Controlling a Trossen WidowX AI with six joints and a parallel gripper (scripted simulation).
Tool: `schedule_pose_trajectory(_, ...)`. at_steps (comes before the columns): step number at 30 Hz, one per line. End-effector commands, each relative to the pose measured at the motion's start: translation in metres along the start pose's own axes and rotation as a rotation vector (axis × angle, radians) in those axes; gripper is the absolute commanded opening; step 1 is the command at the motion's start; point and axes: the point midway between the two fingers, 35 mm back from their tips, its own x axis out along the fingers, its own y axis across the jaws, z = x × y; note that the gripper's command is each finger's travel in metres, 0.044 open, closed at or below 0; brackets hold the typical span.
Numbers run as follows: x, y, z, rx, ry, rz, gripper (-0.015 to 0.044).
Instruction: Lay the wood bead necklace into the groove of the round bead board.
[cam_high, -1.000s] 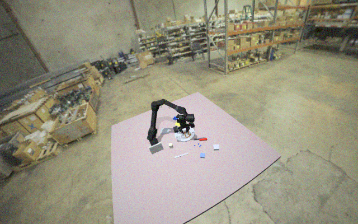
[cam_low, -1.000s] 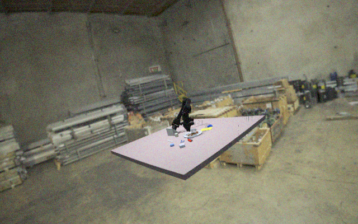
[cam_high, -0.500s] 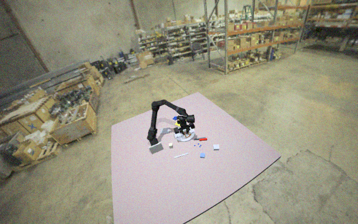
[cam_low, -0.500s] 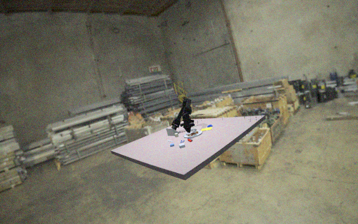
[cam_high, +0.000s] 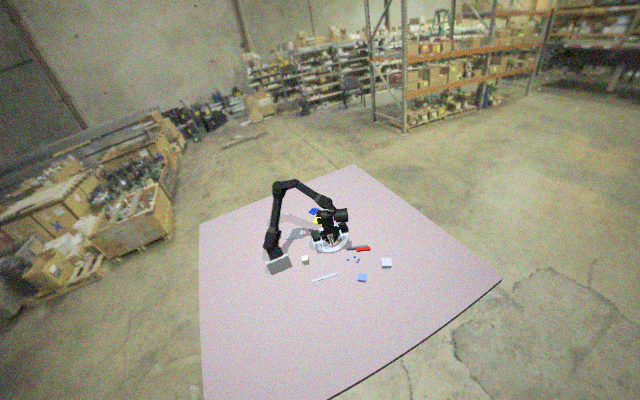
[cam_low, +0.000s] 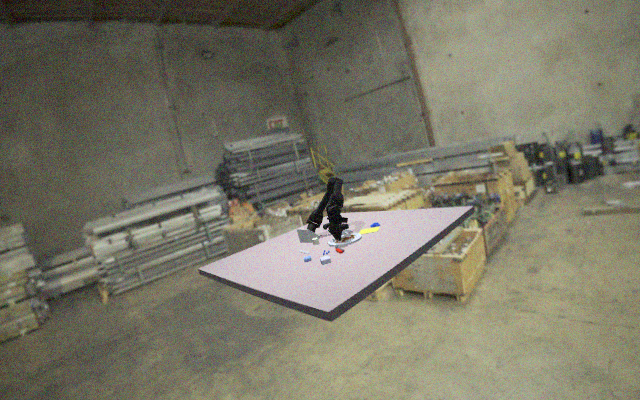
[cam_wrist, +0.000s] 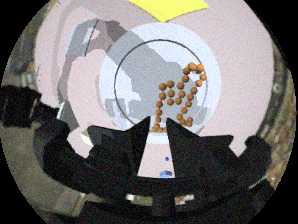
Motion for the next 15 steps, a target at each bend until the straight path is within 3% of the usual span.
schedule_pose_trajectory(1,-0.0005,-0.0002,-0.0001,0.0,0.0,-0.001,0.0067)
schedule_pose_trajectory(4,-0.0005,-0.0002,-0.0001,0.0,0.0,-0.001,0.0)
schedule_pose_trajectory(15,-0.0005,-0.0002,-0.0001,0.0,0.0,-0.001,0.0)
